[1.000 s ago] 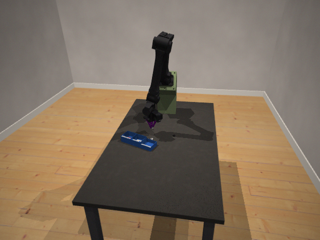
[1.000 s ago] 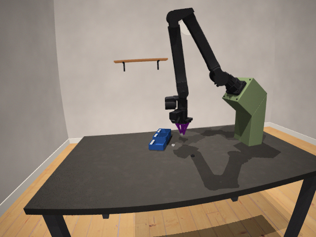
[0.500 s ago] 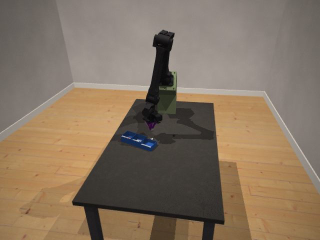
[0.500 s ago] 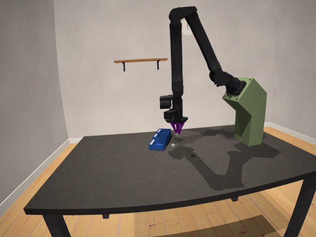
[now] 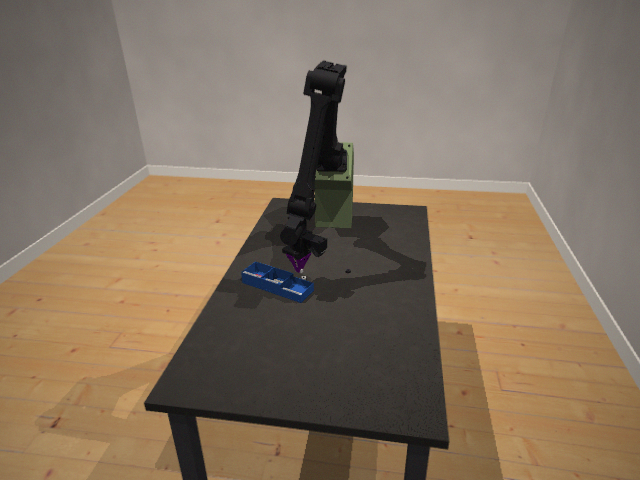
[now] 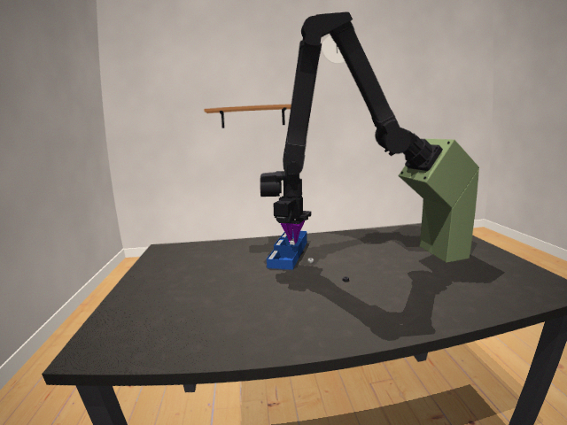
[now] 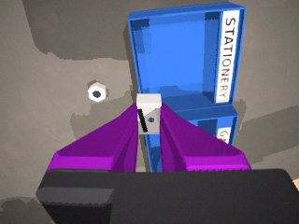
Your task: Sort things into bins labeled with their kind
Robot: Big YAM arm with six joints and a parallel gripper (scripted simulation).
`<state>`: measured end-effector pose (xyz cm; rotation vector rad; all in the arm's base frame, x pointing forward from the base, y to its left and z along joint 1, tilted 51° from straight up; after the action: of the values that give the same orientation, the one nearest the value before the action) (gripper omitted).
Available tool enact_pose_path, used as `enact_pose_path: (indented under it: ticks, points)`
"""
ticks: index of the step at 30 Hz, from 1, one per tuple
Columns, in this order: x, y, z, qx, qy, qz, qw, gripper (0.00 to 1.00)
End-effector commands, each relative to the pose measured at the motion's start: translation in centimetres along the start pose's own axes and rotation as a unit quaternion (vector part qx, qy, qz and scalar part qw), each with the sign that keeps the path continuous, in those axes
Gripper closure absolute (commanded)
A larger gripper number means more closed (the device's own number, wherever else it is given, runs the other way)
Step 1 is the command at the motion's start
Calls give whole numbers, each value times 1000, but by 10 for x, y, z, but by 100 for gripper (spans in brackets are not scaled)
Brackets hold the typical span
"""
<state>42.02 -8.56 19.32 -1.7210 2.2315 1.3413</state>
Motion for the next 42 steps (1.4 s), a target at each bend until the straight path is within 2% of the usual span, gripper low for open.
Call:
enact_pose_path:
  ticks: [1, 4, 6, 8, 9, 12, 15, 16, 21, 24, 26, 27, 29, 31, 32, 37, 42]
  points:
    - [-15, -3, -13, -14, 67, 2, 998, 91]
    - [-28, -3, -29, -13, 67, 2, 998, 91]
    - [-26, -2, -35, -11, 64, 4, 998, 91]
    - [-25, 8, -43, 4, 62, 3, 998, 91]
    - [-18, 8, -31, -5, 60, 6, 998, 91]
    - [-19, 1, -23, -5, 65, 0, 998, 91]
    - [-18, -1, -21, -9, 64, 2, 998, 91]
    - [-25, 0, -32, -1, 65, -2, 998, 91]
    - [-28, 1, -32, -8, 62, 0, 998, 91]
    - [-21, 0, -20, -17, 60, 5, 998, 91]
    - [-21, 1, -21, -12, 60, 3, 998, 91]
    - [-23, -7, -23, -10, 60, 1, 998, 91]
    - [-29, -10, -30, -3, 60, -4, 998, 91]
    - [-29, -10, -30, -3, 60, -4, 998, 91]
    - [-21, -11, -31, -2, 54, 3, 999, 91]
    - [-28, -22, -29, -4, 58, -3, 998, 91]
    - [-24, -32, -30, -2, 56, 0, 998, 91]
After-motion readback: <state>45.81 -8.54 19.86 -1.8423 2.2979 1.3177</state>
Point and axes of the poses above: the point where the finger pads meet when closed, its own y axis back along the fingers, its own z axis across the jaws, x = y × z, the point moved 4 cm from there along y, back along the fingers, and after that the axes turned 8 degrees about -y, right-handed, at the moved point
